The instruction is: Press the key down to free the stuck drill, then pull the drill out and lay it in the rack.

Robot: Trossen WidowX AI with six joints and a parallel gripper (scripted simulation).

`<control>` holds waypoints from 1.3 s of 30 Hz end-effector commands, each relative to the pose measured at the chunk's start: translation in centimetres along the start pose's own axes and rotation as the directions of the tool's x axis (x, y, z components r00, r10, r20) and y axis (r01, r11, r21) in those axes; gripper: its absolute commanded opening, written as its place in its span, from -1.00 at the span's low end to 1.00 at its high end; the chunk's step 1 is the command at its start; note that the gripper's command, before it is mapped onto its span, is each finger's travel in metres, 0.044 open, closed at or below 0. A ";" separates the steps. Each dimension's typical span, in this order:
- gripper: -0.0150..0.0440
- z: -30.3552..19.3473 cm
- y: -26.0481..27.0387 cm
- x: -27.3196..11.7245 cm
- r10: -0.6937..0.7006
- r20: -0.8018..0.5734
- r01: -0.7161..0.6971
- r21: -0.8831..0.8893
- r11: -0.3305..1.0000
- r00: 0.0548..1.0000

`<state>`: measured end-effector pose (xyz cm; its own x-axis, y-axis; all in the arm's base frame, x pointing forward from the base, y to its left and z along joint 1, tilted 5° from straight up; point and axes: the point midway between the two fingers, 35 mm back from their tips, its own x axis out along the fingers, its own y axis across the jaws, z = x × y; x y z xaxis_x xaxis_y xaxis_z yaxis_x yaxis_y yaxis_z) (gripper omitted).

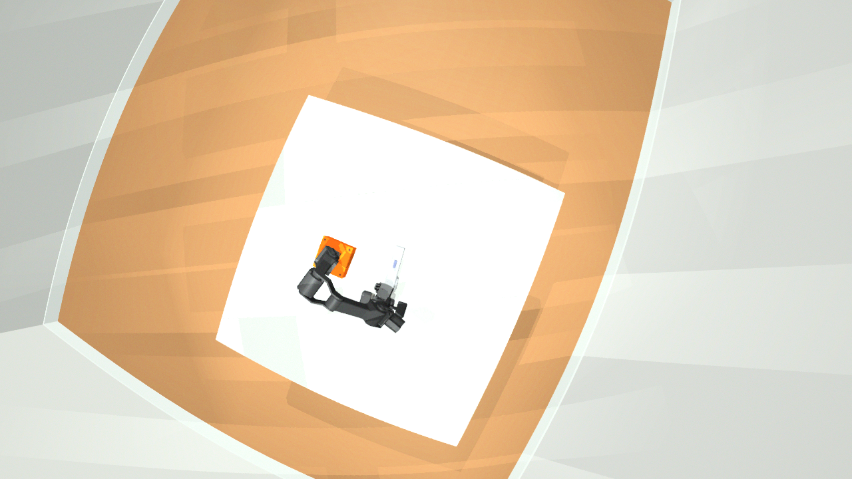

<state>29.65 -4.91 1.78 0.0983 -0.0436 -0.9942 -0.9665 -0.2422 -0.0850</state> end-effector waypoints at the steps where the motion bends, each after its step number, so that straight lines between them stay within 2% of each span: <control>1: -0.49 -0.5 -0.1 0.0 0.000 0.003 0.000 -0.005 1.000 1.000; 39: -0.49 -6.2 -0.2 0.3 0.000 -0.003 0.000 -0.005 1.000 1.000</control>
<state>31.08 -10.38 1.88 0.0981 -0.0507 -0.9939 -0.9667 -0.2419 -0.0831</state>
